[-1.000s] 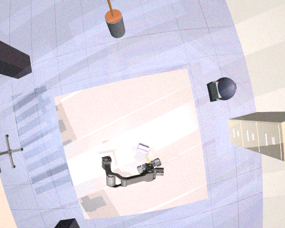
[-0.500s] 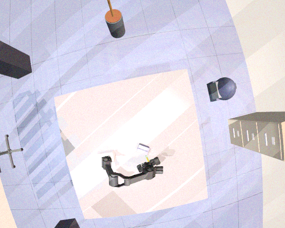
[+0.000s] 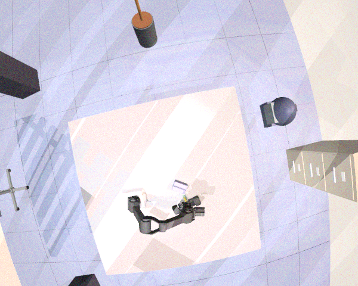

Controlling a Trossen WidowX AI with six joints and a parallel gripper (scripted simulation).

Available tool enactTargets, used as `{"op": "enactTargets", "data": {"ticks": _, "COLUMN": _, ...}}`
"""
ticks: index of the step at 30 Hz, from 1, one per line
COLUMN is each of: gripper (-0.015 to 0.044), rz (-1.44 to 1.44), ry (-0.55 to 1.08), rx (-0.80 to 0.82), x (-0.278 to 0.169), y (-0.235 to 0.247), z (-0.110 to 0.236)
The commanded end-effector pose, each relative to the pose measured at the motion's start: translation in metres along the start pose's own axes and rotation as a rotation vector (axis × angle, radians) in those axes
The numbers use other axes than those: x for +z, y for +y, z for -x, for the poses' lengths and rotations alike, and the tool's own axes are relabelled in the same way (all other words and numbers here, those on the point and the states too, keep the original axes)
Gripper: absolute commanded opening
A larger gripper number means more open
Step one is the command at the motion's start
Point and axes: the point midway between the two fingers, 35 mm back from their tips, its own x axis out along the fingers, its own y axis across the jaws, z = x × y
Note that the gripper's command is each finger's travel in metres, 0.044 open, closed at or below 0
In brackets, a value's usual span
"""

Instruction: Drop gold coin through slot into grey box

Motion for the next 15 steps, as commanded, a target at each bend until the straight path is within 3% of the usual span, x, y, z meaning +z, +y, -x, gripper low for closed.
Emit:
{"op": "enactTargets", "data": {"ticks": 1, "gripper": 0.0161, "rz": 0.005, "ry": 0.000, "rx": -0.005, "x": 0.000, "y": -0.001, "z": -0.008}}
{"op": "enactTargets", "data": {"ticks": 15, "gripper": 0.0161, "rz": 0.005, "ry": 0.000, "rx": -0.005, "x": -0.001, "y": -0.002, "z": -0.031}}
